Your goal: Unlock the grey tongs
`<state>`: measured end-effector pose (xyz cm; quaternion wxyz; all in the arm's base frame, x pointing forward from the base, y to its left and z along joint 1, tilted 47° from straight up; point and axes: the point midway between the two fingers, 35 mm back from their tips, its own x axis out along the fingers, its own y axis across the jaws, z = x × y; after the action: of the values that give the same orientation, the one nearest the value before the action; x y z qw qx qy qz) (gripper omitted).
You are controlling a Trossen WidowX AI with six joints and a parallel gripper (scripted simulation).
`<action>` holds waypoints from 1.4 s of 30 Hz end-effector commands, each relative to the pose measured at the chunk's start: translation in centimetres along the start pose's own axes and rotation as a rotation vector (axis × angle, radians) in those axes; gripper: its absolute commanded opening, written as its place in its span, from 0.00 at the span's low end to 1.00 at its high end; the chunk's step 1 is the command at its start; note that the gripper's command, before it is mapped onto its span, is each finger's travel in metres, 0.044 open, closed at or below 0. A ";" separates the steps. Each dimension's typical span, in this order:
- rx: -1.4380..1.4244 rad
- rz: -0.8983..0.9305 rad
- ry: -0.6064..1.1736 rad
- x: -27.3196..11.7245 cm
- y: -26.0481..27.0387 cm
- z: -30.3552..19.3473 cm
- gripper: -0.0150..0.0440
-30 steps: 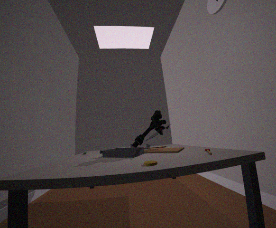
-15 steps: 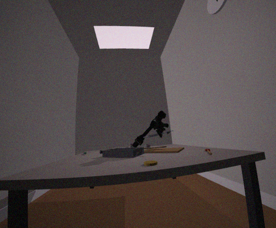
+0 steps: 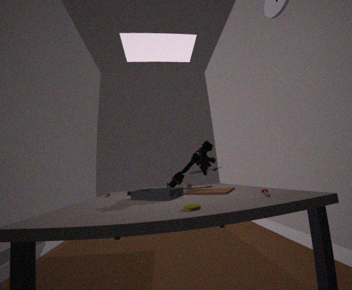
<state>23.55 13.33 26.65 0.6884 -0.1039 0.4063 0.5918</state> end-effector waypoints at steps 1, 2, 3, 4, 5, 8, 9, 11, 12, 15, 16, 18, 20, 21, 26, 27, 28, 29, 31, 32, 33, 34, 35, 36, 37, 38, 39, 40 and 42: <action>0.012 0.002 0.009 0.5 -0.2 -0.1 0.00; 0.014 0.003 0.009 0.7 -0.2 -0.1 0.00; 0.015 0.005 0.010 0.8 -0.2 -0.1 0.00; 0.017 0.006 0.011 1.0 -0.2 -0.1 0.00; 0.019 0.008 0.011 1.1 -0.2 -0.1 0.00; 0.024 0.012 0.013 1.6 -0.2 -0.1 0.00; 0.025 0.013 0.014 1.8 -0.2 -0.1 0.00; 0.029 0.016 0.015 2.1 -0.2 -0.1 0.00; 0.030 0.018 0.016 2.2 -0.2 -0.1 0.00; 0.035 0.022 0.018 2.7 -0.2 0.0 0.00; 0.037 0.023 0.019 2.9 -0.2 0.0 0.00; 0.040 0.026 0.020 3.2 -0.2 0.0 0.00; 0.044 0.029 0.021 3.5 -0.2 0.0 0.00; 0.045 0.030 0.022 3.7 -0.2 0.0 0.00; 0.054 0.038 0.025 4.5 -0.1 -0.1 0.00; 0.055 0.039 0.026 4.6 -0.1 -0.1 0.00; 0.057 0.040 0.027 4.8 -0.1 -0.1 0.00; 0.059 0.042 0.027 5.0 -0.1 -0.1 0.00; 0.062 0.045 0.029 5.3 -0.1 -0.1 0.00; 0.064 0.046 0.029 5.4 0.0 -0.1 0.00; 0.065 0.048 0.030 5.6 0.0 -0.1 0.00; 0.067 0.049 0.031 5.7 0.0 -0.1 0.00; 0.068 0.050 0.031 5.9 0.0 -0.1 0.00; 0.070 0.052 0.032 6.0 0.0 -0.1 0.00; 0.072 0.053 0.033 6.2 0.1 -0.1 0.00; 0.073 0.055 0.033 6.3 0.1 -0.1 0.00; 0.075 0.056 0.034 6.5 0.1 -0.1 0.00; 0.077 0.057 0.035 6.7 0.1 -0.1 0.00; 0.080 0.060 0.036 7.0 0.2 -0.2 0.00</action>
<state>23.15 18.15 22.22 0.6665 -0.0760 0.4404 0.5967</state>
